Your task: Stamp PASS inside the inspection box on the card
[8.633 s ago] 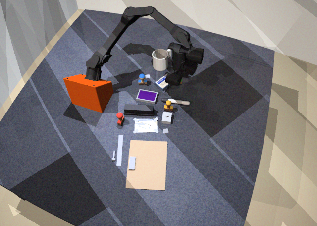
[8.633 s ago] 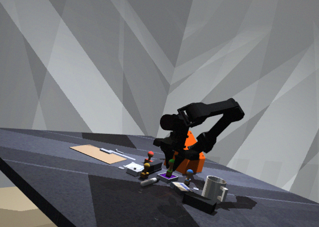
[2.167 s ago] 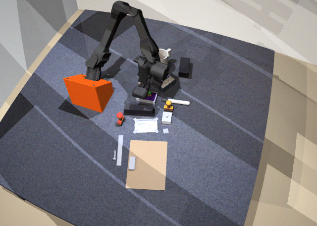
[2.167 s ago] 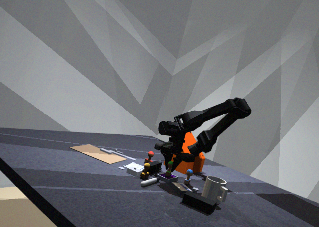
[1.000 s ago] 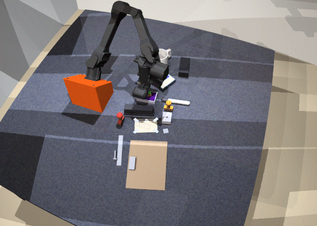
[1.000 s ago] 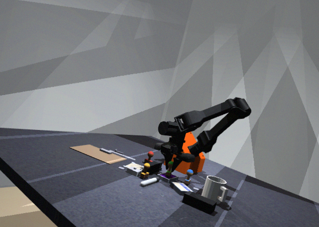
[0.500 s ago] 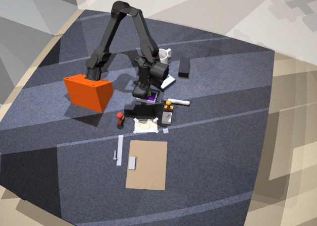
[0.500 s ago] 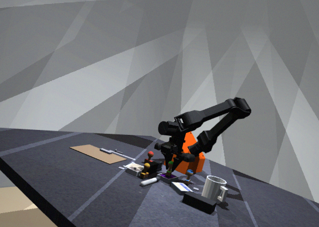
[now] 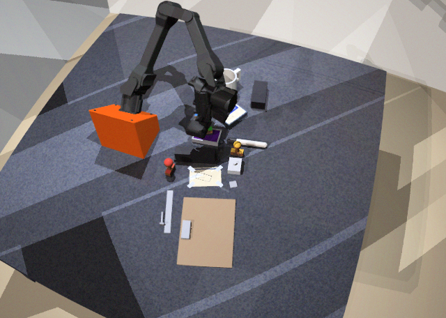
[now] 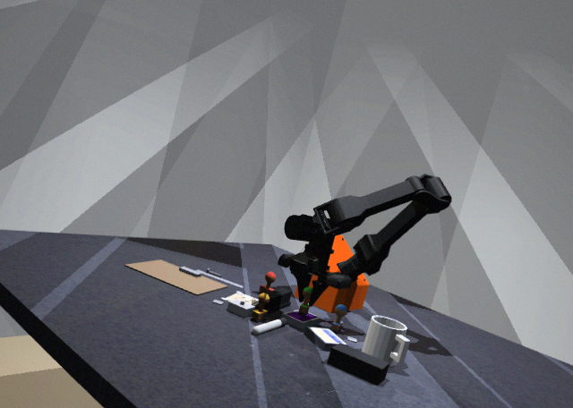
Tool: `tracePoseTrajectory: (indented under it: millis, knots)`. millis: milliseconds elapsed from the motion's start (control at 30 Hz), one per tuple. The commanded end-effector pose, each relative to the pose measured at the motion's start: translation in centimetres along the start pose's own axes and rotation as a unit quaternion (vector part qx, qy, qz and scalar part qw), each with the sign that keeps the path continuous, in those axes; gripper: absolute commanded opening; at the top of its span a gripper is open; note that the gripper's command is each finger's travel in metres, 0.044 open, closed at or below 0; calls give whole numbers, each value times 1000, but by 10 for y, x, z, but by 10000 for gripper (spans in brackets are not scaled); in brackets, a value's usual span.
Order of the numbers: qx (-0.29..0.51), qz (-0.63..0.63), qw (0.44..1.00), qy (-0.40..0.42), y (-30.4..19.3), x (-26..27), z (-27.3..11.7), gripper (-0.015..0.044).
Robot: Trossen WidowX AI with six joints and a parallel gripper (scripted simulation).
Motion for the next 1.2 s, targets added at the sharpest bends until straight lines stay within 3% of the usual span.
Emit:
tracePoseTrajectory:
  millis: [0,1167]
  knots:
    - [-1,-1,1000,-1,1,0,-5,0]
    - [-2,29,1000,-3,12,-17,-52,0]
Point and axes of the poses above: the point midway between the two fingers, 35 mm back from their tips, its own z axis out along the fingers, its own x axis across the jaws, y = z × x, the point moved 1 cm from there along -z, back along the fingers, and after that the axes turned 3 degrees about z, right-handed, at the moved point
